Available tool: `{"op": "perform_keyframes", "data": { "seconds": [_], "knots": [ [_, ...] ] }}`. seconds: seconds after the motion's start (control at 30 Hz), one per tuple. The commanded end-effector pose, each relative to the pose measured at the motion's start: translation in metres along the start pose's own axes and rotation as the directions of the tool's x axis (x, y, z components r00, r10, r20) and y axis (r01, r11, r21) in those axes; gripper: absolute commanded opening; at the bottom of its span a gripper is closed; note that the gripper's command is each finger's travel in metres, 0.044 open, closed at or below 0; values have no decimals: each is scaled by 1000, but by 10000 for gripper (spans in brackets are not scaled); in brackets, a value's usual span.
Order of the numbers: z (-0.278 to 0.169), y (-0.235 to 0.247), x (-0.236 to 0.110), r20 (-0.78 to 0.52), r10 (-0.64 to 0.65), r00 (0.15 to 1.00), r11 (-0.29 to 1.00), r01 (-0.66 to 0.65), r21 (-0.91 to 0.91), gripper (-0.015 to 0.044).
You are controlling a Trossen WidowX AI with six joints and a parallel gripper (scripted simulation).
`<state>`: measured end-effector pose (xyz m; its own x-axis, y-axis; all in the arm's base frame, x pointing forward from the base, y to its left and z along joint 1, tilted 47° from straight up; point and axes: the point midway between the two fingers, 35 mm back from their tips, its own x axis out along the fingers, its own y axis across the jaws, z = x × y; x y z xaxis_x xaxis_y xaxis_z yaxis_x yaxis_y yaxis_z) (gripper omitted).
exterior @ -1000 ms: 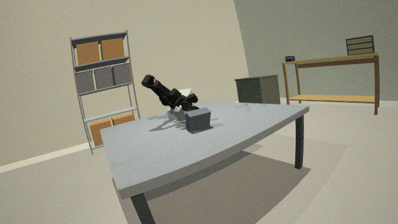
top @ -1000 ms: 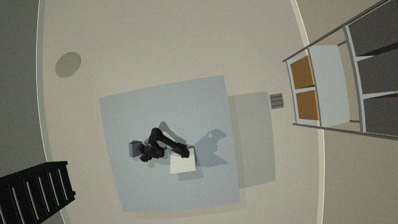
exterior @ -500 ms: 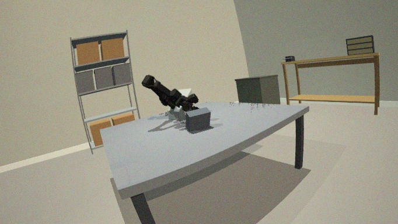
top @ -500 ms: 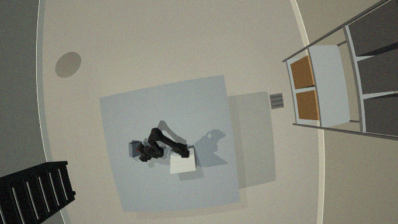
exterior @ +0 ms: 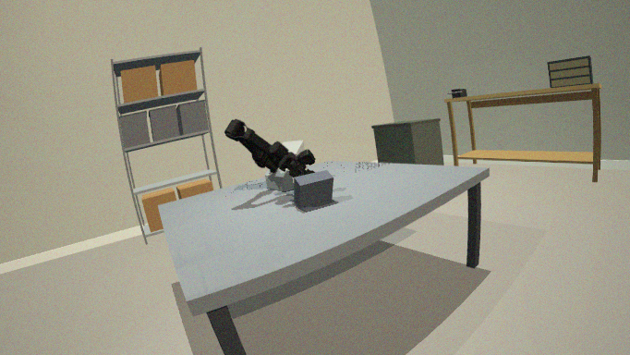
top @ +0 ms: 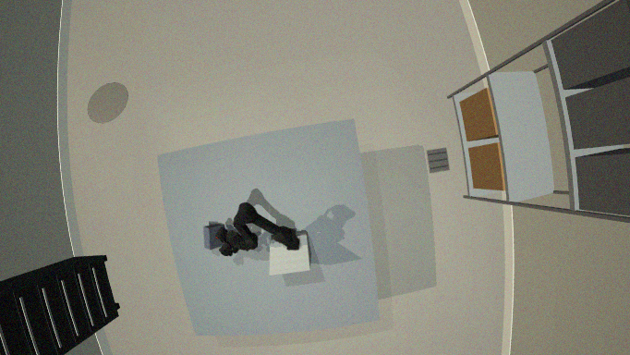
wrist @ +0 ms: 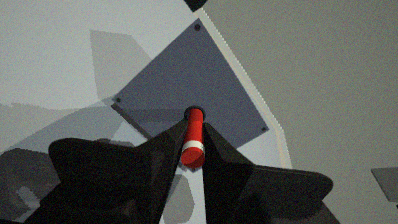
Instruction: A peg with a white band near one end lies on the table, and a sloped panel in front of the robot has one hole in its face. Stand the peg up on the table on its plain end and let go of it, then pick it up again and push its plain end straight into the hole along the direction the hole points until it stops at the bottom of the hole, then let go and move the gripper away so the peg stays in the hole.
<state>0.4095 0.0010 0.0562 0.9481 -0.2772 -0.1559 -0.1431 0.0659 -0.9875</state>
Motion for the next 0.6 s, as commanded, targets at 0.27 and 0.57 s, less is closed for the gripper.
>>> {"op": "perform_keyframes", "data": {
  "seconds": [0.27, 0.57],
  "knots": [
    [-1, 3, 7, 1, 6, 1000, 1000, -6, -7, 0],
    [0, 0, 7, 1, -2, 1000, 1000, 2, 1, 0]
  ]
}}
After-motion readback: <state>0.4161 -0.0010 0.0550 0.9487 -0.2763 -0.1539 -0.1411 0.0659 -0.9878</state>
